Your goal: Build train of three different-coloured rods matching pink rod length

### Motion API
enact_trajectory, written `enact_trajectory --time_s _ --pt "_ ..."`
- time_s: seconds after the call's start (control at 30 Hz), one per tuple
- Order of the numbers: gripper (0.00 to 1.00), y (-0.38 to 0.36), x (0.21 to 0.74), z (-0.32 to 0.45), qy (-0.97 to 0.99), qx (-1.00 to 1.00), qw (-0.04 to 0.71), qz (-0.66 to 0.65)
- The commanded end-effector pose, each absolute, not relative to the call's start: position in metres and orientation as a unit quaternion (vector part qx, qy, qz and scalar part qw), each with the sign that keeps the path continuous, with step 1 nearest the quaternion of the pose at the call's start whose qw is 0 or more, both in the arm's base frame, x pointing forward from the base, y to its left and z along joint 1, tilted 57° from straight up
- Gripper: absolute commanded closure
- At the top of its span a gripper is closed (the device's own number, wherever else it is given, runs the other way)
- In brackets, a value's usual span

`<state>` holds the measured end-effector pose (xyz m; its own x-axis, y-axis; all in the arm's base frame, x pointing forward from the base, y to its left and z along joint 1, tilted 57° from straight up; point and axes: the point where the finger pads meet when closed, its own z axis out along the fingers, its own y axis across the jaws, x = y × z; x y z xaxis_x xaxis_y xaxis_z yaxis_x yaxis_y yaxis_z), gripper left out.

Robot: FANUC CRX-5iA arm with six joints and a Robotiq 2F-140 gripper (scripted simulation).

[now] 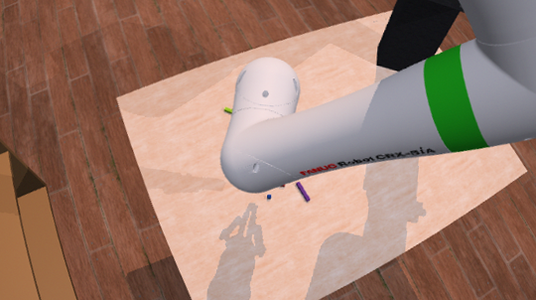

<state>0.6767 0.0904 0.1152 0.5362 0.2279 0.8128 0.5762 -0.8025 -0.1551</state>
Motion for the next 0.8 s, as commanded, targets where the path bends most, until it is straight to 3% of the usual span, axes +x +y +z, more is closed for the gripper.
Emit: enact_trajectory --time_s 0.0,0.43,0.77 --pt "0.97 0.105 0.672 0.127 -0.304 -0.826 0.172 -0.441" --pt "0.97 0.134 0.66 0.15 -0.435 -0.762 0.097 -0.469" --pt "0.97 0.136 0.66 0.151 -0.44 -0.76 0.094 -0.47"
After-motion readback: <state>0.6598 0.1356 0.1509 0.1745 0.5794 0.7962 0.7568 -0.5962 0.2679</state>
